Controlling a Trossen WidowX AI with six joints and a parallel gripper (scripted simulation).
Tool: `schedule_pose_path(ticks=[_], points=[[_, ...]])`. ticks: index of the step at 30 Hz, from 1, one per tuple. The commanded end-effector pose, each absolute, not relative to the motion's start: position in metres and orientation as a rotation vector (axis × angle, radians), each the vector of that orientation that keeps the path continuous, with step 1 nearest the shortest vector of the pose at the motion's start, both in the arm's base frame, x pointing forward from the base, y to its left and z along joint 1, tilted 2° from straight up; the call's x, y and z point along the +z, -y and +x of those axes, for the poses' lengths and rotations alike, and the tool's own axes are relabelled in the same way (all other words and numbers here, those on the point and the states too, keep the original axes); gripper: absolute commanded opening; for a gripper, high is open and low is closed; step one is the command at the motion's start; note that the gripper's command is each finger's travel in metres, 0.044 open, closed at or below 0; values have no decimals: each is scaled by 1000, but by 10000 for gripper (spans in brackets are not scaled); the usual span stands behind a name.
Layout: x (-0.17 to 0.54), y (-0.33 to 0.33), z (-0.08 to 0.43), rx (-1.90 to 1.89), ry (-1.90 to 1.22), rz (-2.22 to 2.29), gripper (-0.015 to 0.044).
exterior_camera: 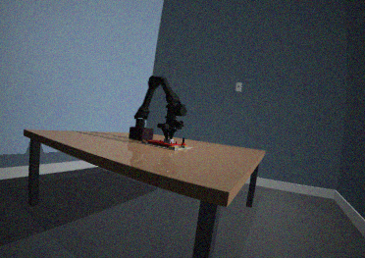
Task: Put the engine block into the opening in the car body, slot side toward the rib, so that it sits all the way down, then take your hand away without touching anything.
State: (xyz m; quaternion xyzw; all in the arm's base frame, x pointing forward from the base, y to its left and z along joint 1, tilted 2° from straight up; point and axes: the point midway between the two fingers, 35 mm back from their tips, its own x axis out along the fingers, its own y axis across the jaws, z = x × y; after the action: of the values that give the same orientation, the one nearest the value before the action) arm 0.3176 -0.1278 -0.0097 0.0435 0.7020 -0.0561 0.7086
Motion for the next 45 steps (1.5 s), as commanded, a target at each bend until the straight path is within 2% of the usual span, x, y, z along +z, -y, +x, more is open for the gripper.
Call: schedule_pose_path(ticks=[1, 6, 17, 36, 45], points=[[-11, 128, 317, -123, -1561, 91, 158], [-12, 128, 317, -122, -1561, 90, 158], [-11, 128, 318, -124, -1559, 96, 440], [3, 126, 318, -122, -1561, 90, 440], [3, 126, 318, -122, -1561, 90, 204]])
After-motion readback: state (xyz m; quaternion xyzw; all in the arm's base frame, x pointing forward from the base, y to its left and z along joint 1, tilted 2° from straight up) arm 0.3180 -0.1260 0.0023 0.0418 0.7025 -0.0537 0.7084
